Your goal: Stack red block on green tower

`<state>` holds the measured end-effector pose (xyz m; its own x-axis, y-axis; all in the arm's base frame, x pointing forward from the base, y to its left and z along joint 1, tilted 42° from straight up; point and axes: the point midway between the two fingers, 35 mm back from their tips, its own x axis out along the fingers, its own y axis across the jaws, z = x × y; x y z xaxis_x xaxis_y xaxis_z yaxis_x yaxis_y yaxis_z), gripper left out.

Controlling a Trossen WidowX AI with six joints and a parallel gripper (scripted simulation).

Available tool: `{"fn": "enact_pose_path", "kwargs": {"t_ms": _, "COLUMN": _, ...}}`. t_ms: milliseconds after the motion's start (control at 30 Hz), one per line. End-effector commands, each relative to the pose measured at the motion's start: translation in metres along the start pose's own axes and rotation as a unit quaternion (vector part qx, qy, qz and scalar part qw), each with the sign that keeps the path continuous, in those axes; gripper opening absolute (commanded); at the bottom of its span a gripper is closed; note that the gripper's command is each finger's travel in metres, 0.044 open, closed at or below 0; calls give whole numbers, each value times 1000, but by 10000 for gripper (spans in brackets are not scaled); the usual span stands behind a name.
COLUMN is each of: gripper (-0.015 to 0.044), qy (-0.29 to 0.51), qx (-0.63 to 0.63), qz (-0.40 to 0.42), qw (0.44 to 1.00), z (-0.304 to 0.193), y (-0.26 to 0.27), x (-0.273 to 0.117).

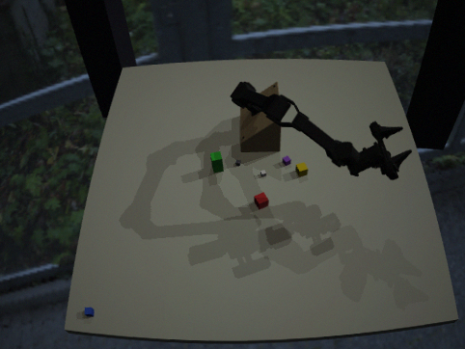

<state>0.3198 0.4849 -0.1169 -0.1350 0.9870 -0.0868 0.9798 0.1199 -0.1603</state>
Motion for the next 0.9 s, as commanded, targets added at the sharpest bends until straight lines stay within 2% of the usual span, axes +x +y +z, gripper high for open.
{"fn": "enact_pose_path", "kwargs": {"t_ms": 0, "gripper": 426, "qy": -1, "qx": 6, "qz": 3, "qw": 1000, "z": 0, "y": 1, "x": 0}}
{"fn": "enact_pose_path", "kwargs": {"t_ms": 200, "gripper": 440, "qy": -30, "qx": 191, "qz": 93, "qw": 977, "z": -4, "y": 36, "x": -13}}
{"fn": "enact_pose_path", "kwargs": {"t_ms": 400, "gripper": 440, "qy": -41, "qx": 382, "qz": 201, "qw": 901, "z": -4, "y": 69, "x": -37}}
{"fn": "enact_pose_path", "kwargs": {"t_ms": 600, "gripper": 440, "qy": -28, "qx": 540, "qz": 311, "qw": 781, "z": -1, "y": 92, "x": -70}}
{"fn": "enact_pose_path", "kwargs": {"t_ms": 867, "gripper": 440, "qy": 26, "qx": 684, "qz": 448, "qw": 575, "z": 2, "y": 106, "x": -127}}
